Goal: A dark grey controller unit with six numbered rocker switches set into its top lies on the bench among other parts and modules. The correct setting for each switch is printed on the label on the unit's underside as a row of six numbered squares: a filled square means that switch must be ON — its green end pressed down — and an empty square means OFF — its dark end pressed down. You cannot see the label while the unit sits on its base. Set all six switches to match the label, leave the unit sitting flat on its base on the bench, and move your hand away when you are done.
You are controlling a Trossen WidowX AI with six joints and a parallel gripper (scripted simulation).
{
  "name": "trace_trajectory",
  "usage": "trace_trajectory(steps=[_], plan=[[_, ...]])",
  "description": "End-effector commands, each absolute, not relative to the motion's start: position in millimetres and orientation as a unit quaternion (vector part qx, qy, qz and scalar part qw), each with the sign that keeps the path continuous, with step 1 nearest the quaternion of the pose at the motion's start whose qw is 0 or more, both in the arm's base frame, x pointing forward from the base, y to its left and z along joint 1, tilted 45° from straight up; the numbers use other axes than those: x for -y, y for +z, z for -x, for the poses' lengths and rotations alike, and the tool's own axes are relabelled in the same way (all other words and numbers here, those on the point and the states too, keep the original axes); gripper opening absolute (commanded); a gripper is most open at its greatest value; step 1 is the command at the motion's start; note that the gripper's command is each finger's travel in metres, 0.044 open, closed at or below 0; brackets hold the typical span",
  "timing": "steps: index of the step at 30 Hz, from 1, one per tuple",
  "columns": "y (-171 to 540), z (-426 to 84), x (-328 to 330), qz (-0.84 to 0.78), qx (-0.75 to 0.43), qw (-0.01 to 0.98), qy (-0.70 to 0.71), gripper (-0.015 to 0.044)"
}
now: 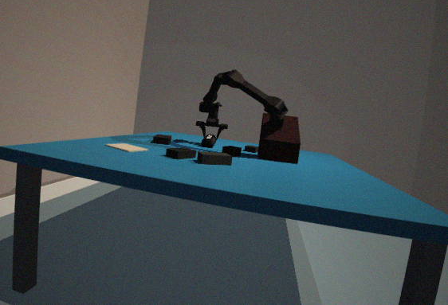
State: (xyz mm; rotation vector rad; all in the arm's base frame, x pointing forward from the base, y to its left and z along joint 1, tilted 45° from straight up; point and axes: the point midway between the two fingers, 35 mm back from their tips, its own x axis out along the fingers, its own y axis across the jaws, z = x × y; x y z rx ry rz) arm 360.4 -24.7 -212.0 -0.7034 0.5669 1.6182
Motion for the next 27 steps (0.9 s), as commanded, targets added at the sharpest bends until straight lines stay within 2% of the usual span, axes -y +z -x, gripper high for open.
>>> trace_trajectory(steps=[1, 27], plan=[[-205.2, -362.6, 30.2, 0.307, -0.242, 0.603, 0.695, 0.0335], [-186.7, -362.9, 36.2, 0.307, -0.243, 0.603, 0.695, 0.0335]])
